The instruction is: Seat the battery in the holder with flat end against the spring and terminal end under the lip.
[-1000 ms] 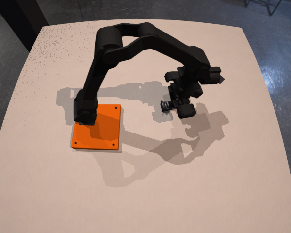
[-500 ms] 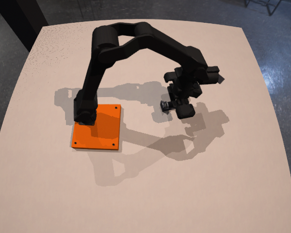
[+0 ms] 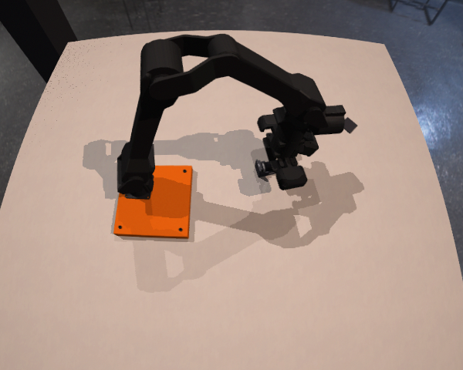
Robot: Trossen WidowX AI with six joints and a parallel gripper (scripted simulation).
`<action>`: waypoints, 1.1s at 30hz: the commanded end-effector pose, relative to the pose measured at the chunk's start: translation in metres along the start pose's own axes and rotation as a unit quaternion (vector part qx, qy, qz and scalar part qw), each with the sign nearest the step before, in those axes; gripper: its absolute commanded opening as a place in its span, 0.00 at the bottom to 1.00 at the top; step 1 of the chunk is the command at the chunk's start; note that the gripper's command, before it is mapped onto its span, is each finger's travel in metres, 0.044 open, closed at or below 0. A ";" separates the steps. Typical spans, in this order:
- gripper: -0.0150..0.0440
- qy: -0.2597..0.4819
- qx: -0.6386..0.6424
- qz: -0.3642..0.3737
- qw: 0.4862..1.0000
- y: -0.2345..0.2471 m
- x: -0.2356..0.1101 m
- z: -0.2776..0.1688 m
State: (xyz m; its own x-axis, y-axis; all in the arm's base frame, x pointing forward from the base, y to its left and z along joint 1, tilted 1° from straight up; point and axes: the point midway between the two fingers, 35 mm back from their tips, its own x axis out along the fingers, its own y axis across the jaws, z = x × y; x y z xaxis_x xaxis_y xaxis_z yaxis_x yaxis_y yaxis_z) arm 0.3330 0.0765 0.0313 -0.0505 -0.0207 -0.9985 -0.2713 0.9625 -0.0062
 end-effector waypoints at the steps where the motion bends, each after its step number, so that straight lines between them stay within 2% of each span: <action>1: 0.38 0.001 -0.001 0.000 1.000 0.000 0.000 -0.003; 12: 0.38 0.001 -0.001 0.000 1.000 0.000 0.000 -0.002; 16: 0.56 0.001 -0.001 0.000 1.000 0.000 0.000 -0.002; 33: 0.56 0.002 0.000 0.000 1.000 0.000 -0.014 -0.003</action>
State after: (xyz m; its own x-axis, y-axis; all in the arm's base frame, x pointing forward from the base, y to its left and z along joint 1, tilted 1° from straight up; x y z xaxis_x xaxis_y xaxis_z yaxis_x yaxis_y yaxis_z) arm 0.3298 0.0757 0.0427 -0.0606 -0.0233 -0.9979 -0.2714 0.9624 -0.0060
